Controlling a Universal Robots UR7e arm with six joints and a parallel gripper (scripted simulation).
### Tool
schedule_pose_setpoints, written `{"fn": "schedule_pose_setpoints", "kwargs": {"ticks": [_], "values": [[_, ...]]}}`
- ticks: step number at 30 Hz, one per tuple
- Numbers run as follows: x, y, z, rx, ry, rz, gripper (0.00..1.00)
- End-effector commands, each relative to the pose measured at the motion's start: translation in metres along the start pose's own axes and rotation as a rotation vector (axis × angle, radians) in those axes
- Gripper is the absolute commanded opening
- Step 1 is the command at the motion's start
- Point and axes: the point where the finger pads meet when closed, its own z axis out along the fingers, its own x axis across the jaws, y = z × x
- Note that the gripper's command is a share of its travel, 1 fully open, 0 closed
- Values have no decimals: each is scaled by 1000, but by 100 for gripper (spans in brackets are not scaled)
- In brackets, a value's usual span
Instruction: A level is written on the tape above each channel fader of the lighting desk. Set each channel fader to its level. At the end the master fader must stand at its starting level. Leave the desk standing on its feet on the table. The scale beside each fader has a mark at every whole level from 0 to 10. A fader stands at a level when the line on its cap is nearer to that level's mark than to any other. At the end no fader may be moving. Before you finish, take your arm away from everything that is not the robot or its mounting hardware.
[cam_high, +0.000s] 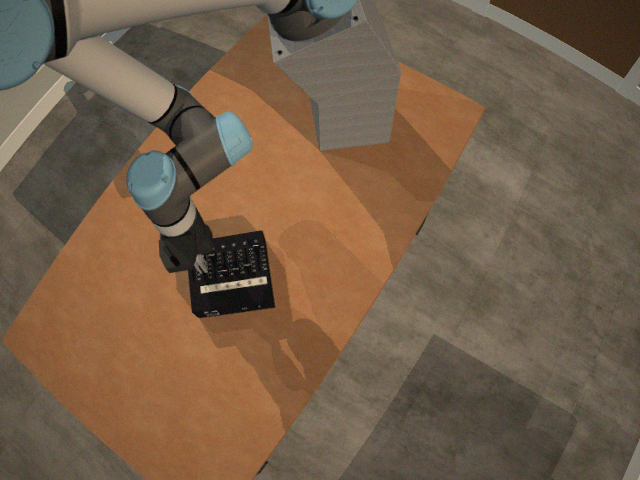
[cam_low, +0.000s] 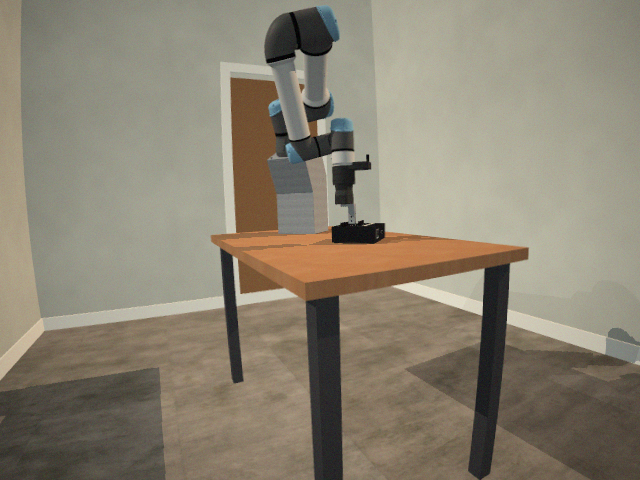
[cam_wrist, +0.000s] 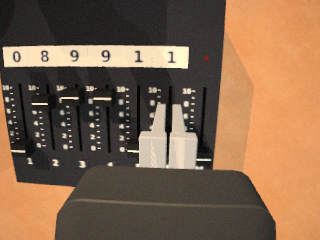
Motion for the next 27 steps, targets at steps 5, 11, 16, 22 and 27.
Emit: {"fn": "schedule_pose_setpoints", "kwargs": {"ticks": [5, 11, 16, 22, 27], "values": [[0, 0, -17, 1, 1, 0, 0], [0, 0, -29, 1, 1, 0, 0], [0, 0, -38, 1, 1, 0, 0], [0, 0, -39, 1, 1, 0, 0], [0, 0, -39, 1, 1, 0, 0]]}}
